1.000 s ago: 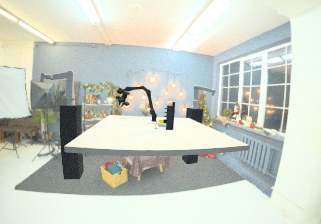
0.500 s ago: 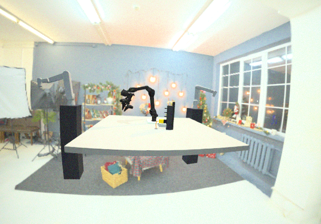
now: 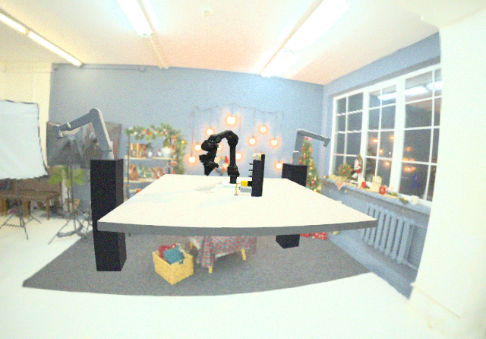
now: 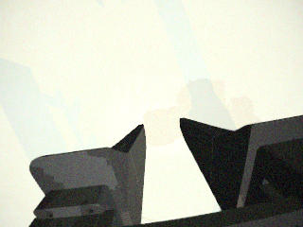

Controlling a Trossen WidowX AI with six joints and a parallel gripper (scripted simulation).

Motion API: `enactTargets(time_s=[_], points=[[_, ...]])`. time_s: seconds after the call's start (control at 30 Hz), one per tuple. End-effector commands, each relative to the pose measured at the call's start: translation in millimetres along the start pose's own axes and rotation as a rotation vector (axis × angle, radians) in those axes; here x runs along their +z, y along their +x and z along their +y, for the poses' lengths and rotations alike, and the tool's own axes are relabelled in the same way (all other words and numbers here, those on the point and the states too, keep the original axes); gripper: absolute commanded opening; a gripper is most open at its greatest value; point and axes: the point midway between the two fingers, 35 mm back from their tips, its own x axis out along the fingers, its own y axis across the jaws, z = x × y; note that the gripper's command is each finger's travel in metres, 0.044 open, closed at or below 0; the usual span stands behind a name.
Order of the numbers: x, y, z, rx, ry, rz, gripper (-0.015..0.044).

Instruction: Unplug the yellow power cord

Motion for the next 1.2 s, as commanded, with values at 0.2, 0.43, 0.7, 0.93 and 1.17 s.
enactTargets(time_s=[0.2, 0.43, 0.7, 0.93, 1.17], points=[[-121, -13, 84, 0.027, 0.36, 0.174, 0.016], [-174, -21, 102, -0.01, 0.502, 0.236, 0.016], [-173, -21, 102, -0.01, 0.502, 0.236, 0.016], [-179, -22, 106, -0.01, 0.502, 0.237, 0.016], [-189, -25, 111, -0.009, 0.502, 0.238, 0.016]])
